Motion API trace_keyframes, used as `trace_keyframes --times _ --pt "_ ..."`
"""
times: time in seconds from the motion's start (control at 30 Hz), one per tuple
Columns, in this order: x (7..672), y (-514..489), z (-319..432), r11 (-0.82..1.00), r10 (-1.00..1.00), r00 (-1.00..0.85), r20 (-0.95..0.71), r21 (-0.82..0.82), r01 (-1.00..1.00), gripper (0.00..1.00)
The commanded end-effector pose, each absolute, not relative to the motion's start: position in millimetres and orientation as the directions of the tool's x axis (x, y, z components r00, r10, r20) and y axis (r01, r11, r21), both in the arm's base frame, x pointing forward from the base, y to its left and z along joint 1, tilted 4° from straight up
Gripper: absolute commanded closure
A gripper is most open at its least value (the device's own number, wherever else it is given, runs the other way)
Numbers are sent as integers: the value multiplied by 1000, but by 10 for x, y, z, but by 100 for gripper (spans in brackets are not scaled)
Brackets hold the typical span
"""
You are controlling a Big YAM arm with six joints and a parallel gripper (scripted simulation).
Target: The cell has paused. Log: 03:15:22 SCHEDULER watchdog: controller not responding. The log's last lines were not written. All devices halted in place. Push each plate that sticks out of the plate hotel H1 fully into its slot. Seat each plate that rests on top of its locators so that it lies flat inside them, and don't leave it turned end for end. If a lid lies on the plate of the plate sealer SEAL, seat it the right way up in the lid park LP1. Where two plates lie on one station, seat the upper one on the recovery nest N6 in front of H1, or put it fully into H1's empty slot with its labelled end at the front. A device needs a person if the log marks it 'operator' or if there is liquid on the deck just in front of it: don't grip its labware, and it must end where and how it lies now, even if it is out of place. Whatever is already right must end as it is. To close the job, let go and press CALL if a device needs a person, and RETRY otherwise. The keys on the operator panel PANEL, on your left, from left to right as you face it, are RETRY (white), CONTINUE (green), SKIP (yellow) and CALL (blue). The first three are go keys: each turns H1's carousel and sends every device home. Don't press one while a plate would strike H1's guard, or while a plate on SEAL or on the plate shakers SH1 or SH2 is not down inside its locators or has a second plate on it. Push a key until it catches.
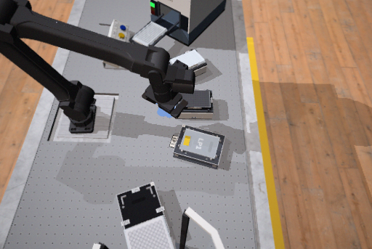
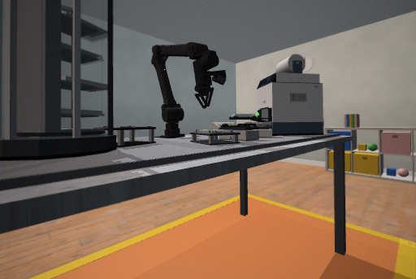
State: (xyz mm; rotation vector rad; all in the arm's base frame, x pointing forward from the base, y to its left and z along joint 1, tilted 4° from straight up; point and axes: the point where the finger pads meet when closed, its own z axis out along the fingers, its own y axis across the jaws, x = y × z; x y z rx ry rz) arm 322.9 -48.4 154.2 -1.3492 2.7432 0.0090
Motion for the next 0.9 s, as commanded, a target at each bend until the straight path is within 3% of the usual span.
trace_keyframes --times 0.0,0.87 --pt "3363 -445 1818 724 -690 -719 -88 -57 -688 0" --pt "3201 -55 2574 992 -113 -992 -56 -56 -110 0"
